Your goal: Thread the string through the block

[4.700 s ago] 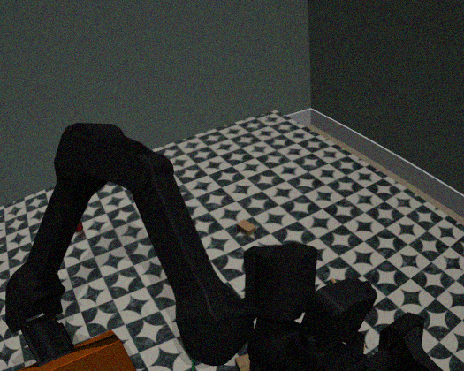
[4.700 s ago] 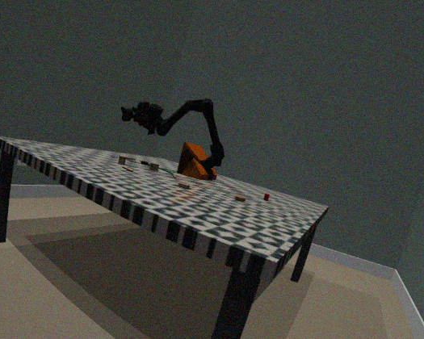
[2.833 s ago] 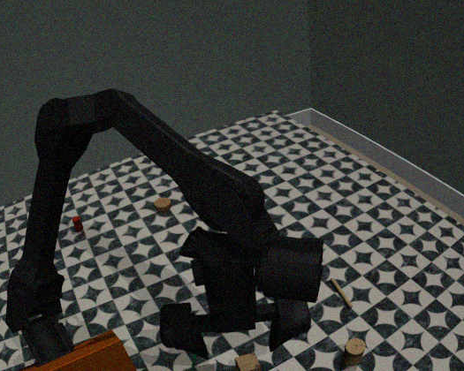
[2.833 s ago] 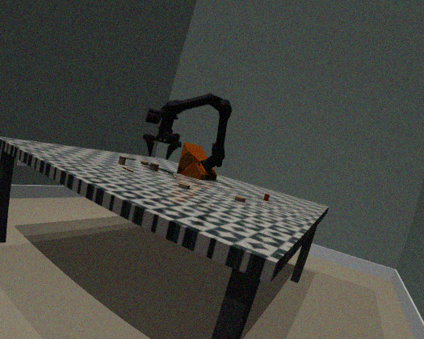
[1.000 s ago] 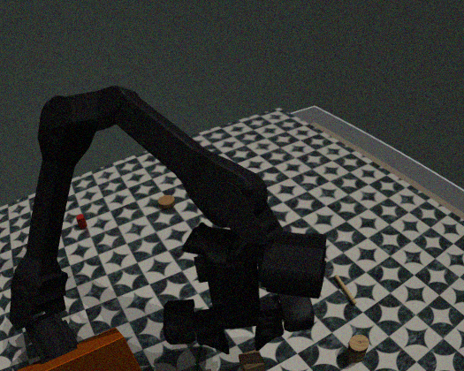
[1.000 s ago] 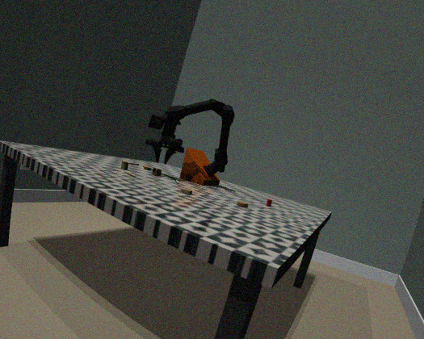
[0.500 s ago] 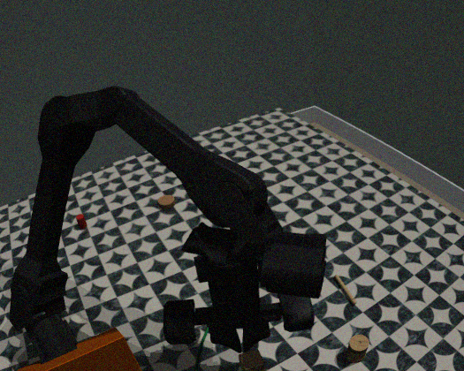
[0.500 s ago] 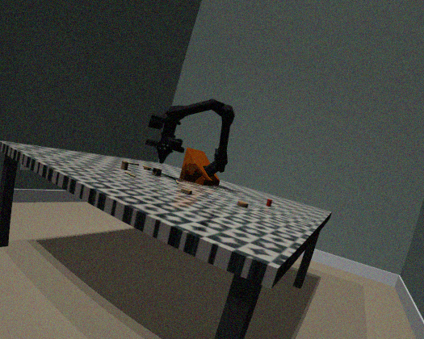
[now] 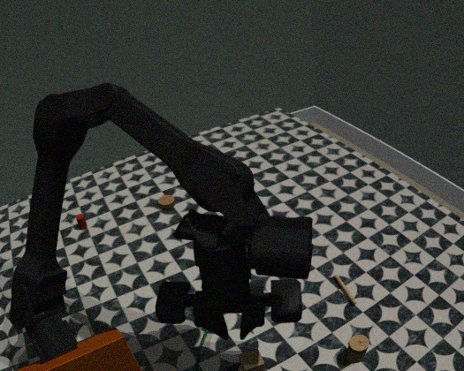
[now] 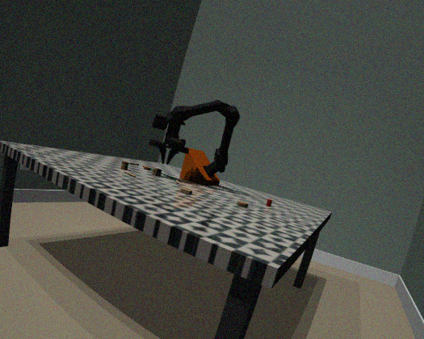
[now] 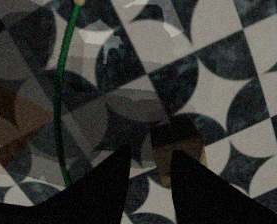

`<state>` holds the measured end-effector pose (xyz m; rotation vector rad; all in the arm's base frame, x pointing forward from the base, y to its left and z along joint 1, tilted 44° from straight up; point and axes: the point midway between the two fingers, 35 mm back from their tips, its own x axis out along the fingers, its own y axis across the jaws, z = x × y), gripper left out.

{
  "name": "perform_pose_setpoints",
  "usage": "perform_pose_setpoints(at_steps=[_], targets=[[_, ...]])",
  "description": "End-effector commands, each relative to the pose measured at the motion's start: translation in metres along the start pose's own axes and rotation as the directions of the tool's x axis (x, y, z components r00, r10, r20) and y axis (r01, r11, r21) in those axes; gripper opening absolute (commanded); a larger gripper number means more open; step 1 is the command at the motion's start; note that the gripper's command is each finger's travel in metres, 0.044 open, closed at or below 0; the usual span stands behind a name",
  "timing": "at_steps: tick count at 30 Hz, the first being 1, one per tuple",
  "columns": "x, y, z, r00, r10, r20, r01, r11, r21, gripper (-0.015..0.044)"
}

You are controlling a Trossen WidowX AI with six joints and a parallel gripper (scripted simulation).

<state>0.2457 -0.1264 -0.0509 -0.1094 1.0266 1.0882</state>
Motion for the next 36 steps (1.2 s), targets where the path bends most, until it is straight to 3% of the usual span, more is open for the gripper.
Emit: perform_pose_setpoints(at_steps=[1, 4, 10, 12, 24, 36], targets=[[0.0, 0.026, 0.047, 1.0, 0.005, 0.005, -0.006, 0.988, 0.153, 0.0184], [0.002, 0.047, 0.072, 1.0, 0.01, 0.011, -0.013, 0.964, 0.266, 0.0262], [0.002, 0.048, 0.073, 1.0, 0.01, 0.012, -0.013, 0.962, 0.274, 0.042], [0.002, 0.048, 0.073, 1.0, 0.01, 0.012, -0.013, 0.962, 0.274, 0.044], [0.002, 0.048, 0.073, 1.0, 0.01, 0.012, -0.013, 0.962, 0.274, 0.0125], [0.003, 0.048, 0.073, 1.0, 0.01, 0.011, -0.013, 0.962, 0.274, 0.0123]])
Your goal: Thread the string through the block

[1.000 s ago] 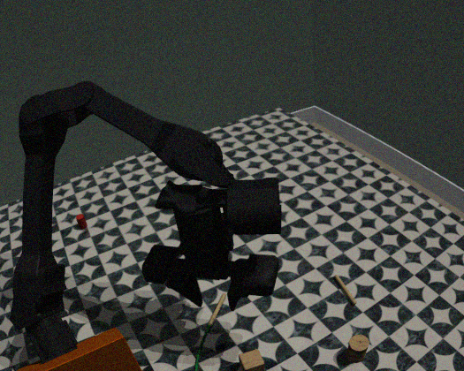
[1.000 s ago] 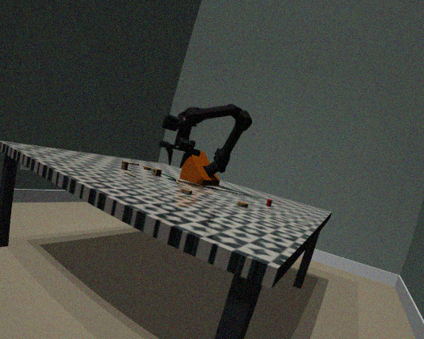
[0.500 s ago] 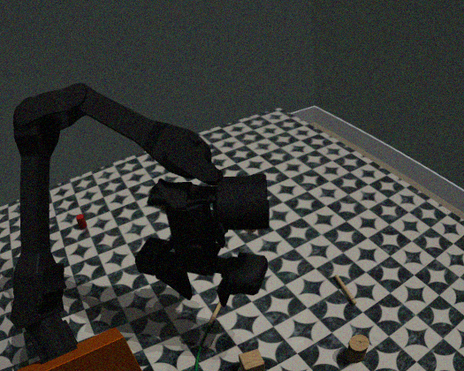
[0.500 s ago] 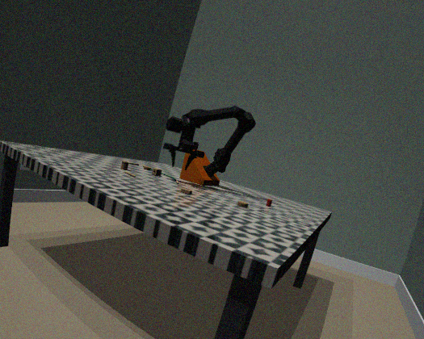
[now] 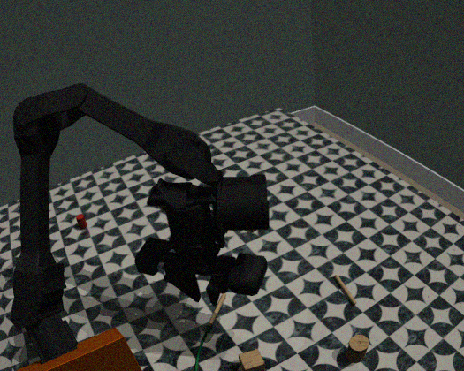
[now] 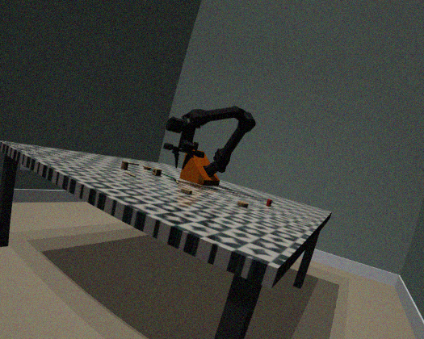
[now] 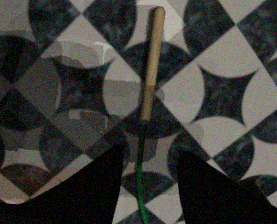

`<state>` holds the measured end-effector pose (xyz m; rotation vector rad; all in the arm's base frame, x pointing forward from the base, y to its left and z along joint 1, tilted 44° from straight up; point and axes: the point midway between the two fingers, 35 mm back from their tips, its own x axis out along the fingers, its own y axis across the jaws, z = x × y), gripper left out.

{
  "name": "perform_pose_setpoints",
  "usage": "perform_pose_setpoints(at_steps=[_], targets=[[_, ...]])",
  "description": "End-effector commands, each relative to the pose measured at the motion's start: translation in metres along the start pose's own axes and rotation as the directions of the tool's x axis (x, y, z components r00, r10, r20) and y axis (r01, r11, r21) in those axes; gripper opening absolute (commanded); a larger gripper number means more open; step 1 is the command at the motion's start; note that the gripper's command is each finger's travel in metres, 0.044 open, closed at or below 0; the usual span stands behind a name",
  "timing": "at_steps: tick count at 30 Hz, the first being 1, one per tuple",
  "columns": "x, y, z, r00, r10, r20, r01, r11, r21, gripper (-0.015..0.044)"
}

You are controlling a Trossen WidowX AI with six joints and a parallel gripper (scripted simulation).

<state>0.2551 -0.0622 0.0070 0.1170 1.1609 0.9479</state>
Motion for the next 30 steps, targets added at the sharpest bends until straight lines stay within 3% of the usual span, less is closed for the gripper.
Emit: perform_pose_setpoints(at_steps=[1, 30], targets=[[0.003, 0.0, 0.001, 1.0, 0.003, 0.004, -0.003, 1.0, 0.006, 0.0123], [0.05, 0.0, 0.002, 1.0, 0.003, 0.005, -0.003, 1.0, 0.006, 0.0123]])
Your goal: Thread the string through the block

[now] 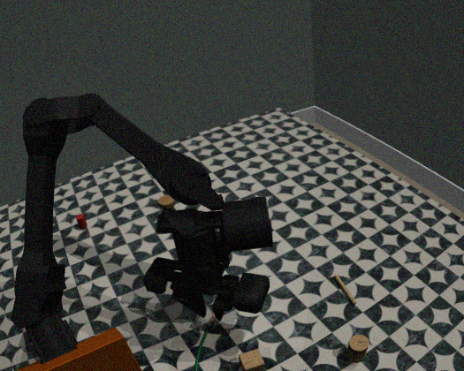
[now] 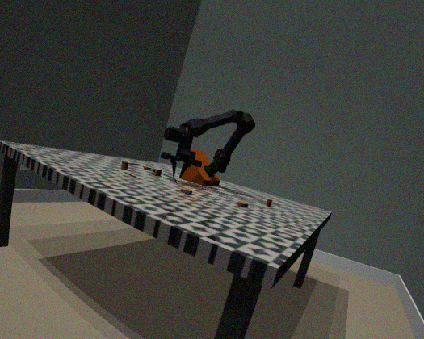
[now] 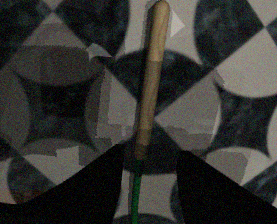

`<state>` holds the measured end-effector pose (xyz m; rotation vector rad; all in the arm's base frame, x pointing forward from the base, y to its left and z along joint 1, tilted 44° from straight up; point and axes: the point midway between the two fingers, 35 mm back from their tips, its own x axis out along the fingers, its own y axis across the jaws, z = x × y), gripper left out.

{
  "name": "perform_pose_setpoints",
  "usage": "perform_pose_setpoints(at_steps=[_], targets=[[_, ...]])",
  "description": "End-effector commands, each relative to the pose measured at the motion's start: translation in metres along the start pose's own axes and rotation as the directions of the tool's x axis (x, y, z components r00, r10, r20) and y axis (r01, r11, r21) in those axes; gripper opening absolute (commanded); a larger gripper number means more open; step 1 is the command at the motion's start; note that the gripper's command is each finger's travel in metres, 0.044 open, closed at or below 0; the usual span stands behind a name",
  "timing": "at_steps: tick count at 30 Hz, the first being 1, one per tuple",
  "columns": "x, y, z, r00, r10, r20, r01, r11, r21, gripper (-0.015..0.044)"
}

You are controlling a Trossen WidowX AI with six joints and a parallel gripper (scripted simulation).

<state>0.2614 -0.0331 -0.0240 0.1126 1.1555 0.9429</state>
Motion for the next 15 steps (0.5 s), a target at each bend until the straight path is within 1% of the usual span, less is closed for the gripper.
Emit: perform_pose_setpoints(at_steps=[1, 7, 14, 15], targets=[[0.0087, 0.0024, -0.0011, 1.0, 0.01, 0.001, -0.01, 1.0, 0.009, 0.0123], [0.0171, 0.0034, -0.0013, 1.0, 0.011, 0.002, -0.011, 1.0, 0.009, 0.0123], [0.0174, 0.0035, -0.0014, 1.0, 0.011, 0.002, -0.011, 1.0, 0.009, 0.0123], [0.016, 0.0024, -0.0013, 1.0, 0.007, -0.002, -0.007, 1.0, 0.002, 0.0097]])
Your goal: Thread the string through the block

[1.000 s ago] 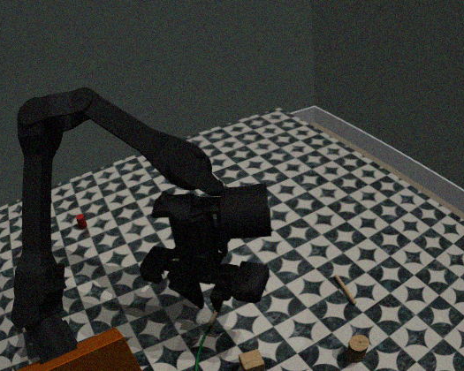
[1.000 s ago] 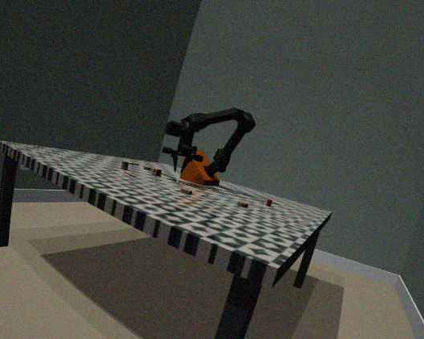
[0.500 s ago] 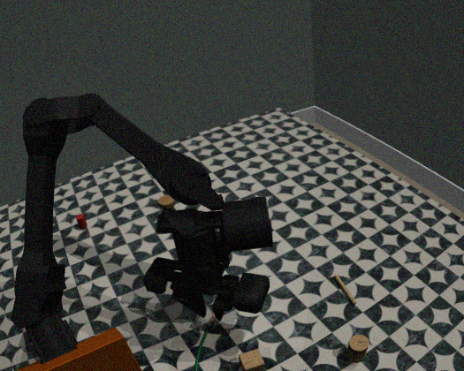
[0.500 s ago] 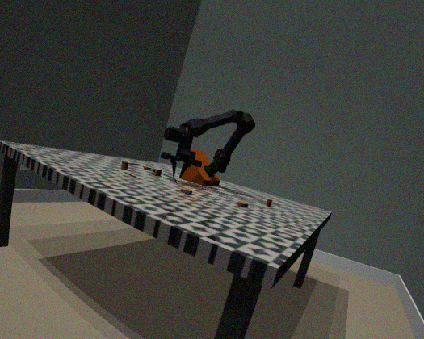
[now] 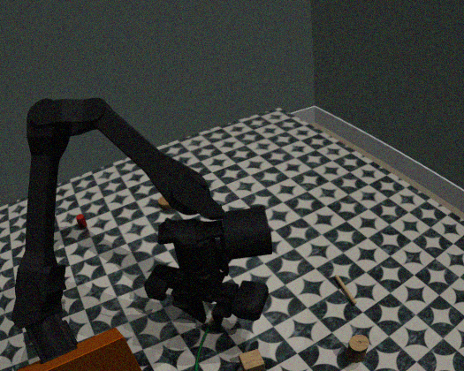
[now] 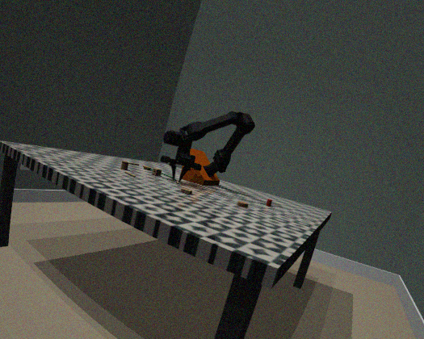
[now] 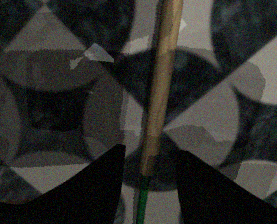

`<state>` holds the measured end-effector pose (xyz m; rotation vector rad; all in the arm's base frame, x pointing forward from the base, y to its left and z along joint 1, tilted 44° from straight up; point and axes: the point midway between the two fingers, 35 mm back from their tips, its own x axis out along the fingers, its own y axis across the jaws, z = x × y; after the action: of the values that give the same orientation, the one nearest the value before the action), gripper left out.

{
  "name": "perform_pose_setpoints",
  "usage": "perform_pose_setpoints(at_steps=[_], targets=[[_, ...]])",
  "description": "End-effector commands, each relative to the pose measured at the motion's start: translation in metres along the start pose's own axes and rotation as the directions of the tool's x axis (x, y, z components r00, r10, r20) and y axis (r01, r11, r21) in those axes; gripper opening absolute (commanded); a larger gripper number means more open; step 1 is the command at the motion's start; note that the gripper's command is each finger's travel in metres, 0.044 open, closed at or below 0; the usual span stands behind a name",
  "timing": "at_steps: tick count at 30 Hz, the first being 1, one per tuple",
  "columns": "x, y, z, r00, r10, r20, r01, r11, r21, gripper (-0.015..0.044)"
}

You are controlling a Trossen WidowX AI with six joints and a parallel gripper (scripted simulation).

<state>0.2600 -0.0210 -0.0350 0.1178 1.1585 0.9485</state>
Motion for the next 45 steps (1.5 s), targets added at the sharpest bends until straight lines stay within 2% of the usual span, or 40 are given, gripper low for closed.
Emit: perform_pose_setpoints(at_steps=[1, 4, 13, 45], targets=[[0.0, 0.0, 0.0, 1.0, 0.0, 0.0, 0.0, 1.0, 0.0, 0.007], [0.0, 0.0, 0.0, 1.0, 0.0, 0.0, 0.0, 1.0, 0.0, 0.0], [-0.001, 0.0, 0.0, 1.0, -0.001, 0.0, 0.001, 1.0, 0.0, 0.0], [-0.041, -0.002, 0.0, 1.0, -0.003, -0.002, 0.003, 1.0, 0.001, 0.0]])
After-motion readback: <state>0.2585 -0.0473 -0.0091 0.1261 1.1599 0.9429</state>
